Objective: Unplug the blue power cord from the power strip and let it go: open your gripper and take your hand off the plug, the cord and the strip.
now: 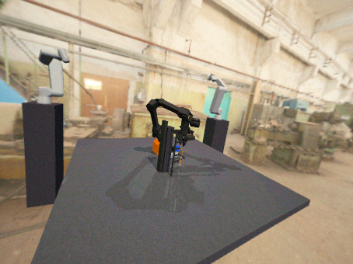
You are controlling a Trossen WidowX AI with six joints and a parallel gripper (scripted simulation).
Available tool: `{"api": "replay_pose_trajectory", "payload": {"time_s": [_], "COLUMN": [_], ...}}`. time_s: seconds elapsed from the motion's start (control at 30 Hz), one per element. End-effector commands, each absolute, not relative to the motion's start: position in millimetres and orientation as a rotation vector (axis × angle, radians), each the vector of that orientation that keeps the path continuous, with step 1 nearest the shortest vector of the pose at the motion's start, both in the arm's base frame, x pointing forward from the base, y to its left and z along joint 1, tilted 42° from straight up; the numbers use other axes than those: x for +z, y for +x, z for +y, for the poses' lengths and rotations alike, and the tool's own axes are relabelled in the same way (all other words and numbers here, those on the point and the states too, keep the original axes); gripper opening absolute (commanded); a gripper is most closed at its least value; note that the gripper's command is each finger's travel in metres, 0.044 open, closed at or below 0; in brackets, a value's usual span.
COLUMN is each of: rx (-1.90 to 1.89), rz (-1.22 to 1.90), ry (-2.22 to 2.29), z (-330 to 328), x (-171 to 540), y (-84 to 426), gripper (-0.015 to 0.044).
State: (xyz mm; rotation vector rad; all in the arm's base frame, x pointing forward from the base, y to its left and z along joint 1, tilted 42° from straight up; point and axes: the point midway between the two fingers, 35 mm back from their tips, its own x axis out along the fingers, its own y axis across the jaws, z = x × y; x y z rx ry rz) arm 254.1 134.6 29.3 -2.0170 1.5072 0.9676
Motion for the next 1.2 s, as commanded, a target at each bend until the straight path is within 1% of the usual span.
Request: {"api": "replay_pose_trajectory", "payload": {"time_s": [0.0, 1.17], "rx": [0.968, 0.966], "rz": [1.503, 1.505], "ry": [-2.025, -2.027], "z": [136.9, 103.8], "x": [31.8, 59.1], "y": [254.6, 264.4], "gripper": [0.0160, 0.0160]}}
